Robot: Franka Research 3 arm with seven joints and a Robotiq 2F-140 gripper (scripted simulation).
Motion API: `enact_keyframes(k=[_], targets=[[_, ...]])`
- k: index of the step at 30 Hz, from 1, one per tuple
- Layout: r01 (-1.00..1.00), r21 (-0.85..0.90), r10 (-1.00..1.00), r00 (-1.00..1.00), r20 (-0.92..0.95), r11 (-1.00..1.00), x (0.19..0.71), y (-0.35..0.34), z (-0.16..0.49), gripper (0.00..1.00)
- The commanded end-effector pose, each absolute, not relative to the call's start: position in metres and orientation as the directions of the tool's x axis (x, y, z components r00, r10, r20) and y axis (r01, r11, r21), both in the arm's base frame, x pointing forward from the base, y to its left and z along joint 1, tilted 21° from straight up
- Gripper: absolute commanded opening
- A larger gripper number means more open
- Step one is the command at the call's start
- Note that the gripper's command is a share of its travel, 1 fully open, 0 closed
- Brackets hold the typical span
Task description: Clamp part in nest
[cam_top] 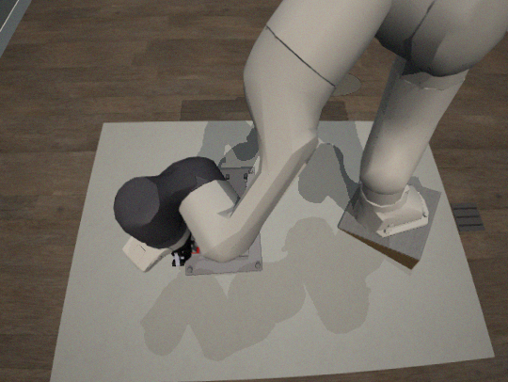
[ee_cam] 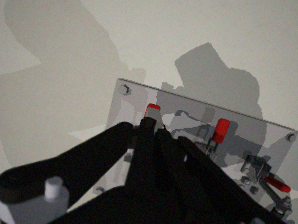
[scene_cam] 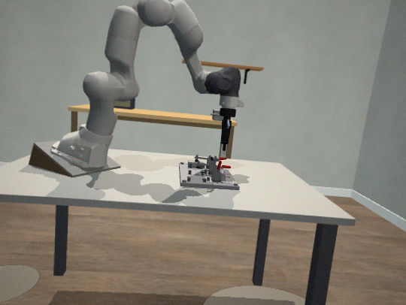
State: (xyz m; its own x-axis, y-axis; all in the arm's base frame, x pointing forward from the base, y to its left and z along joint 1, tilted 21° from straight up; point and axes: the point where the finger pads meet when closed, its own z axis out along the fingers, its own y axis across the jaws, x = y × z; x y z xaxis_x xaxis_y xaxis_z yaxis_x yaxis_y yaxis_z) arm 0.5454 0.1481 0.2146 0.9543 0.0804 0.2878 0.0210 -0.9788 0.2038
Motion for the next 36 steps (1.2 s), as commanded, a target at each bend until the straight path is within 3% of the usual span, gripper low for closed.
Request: enact_keyframes(k=[1, 36], targets=[[0.018, 0.204, 0.078, 0.954, 0.289, -0.979, 0.5457, 0.1476, 0.2132, 0.0], [0.018, 0.204, 0.078, 0.954, 0.289, -0.979, 0.5467, 0.147, 0.2102, 0.0]])
